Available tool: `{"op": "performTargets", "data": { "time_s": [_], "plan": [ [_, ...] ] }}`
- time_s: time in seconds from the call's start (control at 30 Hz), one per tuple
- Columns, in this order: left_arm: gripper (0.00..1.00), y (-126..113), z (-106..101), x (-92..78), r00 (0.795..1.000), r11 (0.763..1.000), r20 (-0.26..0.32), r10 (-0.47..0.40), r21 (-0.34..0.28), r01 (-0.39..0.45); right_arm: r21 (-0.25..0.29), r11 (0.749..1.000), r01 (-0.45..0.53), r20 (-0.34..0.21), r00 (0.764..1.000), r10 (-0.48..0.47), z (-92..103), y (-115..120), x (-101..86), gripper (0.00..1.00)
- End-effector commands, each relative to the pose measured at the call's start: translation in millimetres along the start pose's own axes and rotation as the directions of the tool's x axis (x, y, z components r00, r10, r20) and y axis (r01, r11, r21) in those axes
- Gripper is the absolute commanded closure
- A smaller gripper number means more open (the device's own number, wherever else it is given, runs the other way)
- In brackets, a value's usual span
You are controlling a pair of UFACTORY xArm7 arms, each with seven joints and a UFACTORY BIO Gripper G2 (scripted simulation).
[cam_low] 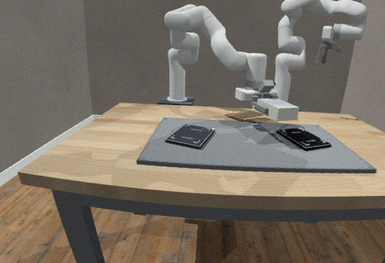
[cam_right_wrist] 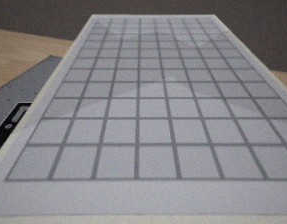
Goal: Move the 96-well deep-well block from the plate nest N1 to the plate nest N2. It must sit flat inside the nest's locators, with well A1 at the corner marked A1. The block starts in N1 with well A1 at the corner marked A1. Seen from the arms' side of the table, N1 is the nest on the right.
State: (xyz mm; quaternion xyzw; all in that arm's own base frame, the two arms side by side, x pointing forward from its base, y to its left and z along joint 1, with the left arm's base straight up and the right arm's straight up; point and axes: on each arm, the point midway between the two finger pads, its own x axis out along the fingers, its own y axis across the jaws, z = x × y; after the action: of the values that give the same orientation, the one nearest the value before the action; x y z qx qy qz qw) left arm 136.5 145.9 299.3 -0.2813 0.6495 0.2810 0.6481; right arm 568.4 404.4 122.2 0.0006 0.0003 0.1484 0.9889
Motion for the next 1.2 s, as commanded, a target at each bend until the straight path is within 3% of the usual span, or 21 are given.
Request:
{"op": "performTargets", "data": {
  "time_s": [0.0, 1.17],
  "plan": [
    [0.0, 0.0, 0.4, -0.7, 1.0, 1.0, 0.002, -0.001, 0.0, 0.001, 0.001, 1.0, 0.002, 0.005, 1.0, -0.002, 2.8, 11.3, 5.4, 1.0],
    [0.0, 0.0, 0.4, -0.7, 1.0, 1.0, 0.002, -0.001, 0.0, 0.001, 0.002, 1.0, 0.002, 0.005, 1.0, -0.002, 3.2, 110.9, 32.9, 1.0]
  ]
}}
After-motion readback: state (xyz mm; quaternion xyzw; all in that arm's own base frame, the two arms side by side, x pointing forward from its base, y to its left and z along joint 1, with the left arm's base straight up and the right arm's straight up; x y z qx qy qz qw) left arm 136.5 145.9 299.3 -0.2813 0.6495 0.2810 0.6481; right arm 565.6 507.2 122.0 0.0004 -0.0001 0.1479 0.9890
